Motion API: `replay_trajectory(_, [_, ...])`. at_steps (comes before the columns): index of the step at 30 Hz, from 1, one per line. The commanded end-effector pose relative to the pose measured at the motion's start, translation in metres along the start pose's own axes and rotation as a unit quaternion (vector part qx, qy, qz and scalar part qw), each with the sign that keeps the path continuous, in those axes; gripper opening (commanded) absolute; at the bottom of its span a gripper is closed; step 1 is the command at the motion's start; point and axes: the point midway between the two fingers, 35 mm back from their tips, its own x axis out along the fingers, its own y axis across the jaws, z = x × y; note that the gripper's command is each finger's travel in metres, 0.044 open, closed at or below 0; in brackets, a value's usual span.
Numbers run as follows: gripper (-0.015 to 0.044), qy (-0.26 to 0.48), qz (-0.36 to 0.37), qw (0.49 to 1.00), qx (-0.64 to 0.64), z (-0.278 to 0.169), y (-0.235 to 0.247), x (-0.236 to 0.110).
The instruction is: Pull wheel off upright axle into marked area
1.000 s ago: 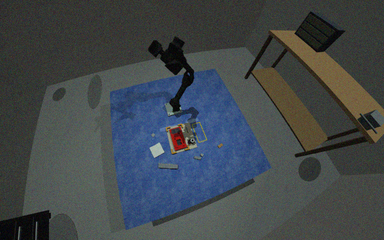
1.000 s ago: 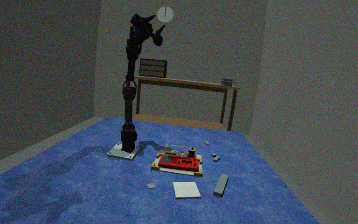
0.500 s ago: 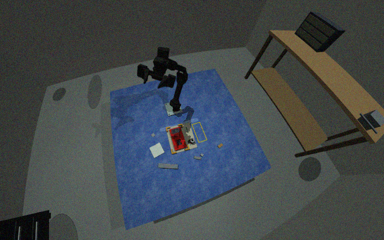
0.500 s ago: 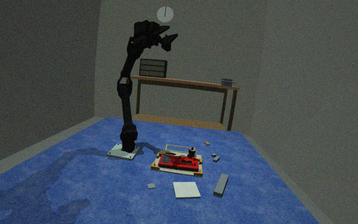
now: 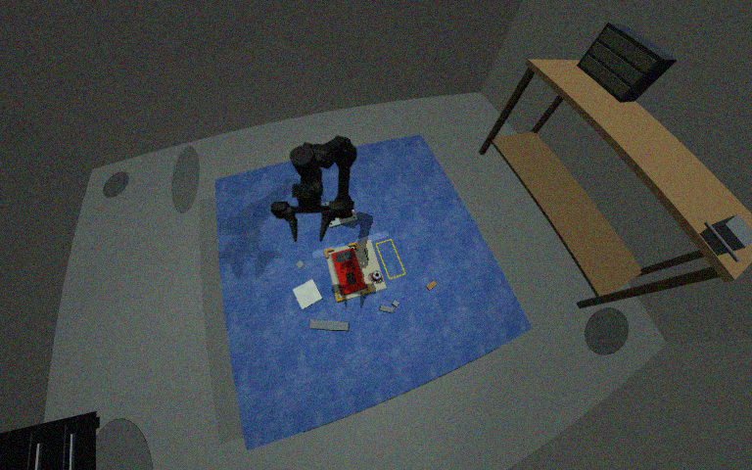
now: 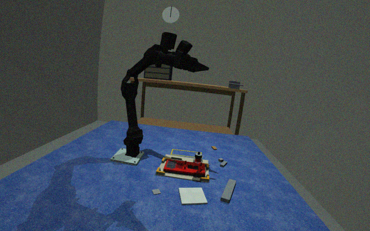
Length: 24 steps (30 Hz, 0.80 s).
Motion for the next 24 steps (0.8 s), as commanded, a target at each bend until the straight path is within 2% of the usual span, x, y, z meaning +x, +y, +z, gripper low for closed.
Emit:
replay_trajectory(1, [0.03, 0.063, 0.022, 0.998, 0.022, -0.034, 0.016, 0.028])
replay_trajectory(13, [0.03, 0.268, 0.077, 0.959, 0.044, -0.143, 0.081, 0.086])
replay_trajectory(24, [0.03, 0.474, 0.105, 0.874, -0.001, -0.256, 0.157, 0.093])
